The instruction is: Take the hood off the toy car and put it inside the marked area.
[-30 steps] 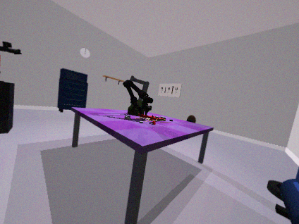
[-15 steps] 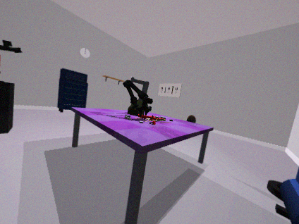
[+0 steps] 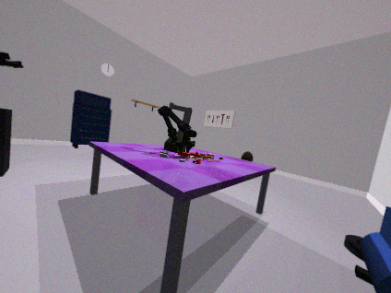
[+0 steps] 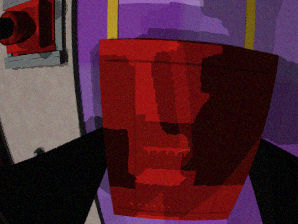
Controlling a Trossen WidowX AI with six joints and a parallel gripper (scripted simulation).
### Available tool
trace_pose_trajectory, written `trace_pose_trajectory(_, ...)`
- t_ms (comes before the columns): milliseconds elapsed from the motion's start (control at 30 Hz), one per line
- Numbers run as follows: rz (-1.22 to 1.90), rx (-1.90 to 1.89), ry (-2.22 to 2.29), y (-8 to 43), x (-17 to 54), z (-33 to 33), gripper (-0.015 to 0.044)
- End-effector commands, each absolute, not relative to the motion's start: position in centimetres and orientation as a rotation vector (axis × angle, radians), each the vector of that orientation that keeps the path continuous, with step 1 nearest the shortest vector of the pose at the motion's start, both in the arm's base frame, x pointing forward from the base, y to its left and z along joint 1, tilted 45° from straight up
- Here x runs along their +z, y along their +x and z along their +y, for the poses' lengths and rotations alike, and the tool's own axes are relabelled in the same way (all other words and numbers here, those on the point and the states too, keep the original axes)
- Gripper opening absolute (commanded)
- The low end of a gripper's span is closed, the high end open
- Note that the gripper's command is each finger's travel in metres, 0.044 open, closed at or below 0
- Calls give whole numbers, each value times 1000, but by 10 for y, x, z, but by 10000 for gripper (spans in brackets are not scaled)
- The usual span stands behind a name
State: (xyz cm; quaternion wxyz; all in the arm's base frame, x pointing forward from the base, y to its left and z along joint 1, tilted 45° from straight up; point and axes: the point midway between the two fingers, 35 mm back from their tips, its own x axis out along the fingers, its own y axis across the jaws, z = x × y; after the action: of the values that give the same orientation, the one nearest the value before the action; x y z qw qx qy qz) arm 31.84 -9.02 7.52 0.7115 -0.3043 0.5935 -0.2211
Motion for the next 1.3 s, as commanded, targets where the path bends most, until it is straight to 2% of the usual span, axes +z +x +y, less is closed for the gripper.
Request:
trace_pose_trajectory(0, 1321, -485, -677, 319, 73, -91, 0)
trace_pose_trajectory(833, 1321, -486, -678, 321, 64, -99, 0)
trace_pose_trajectory(1267, 1316, -491, -675, 321, 66, -99, 341)
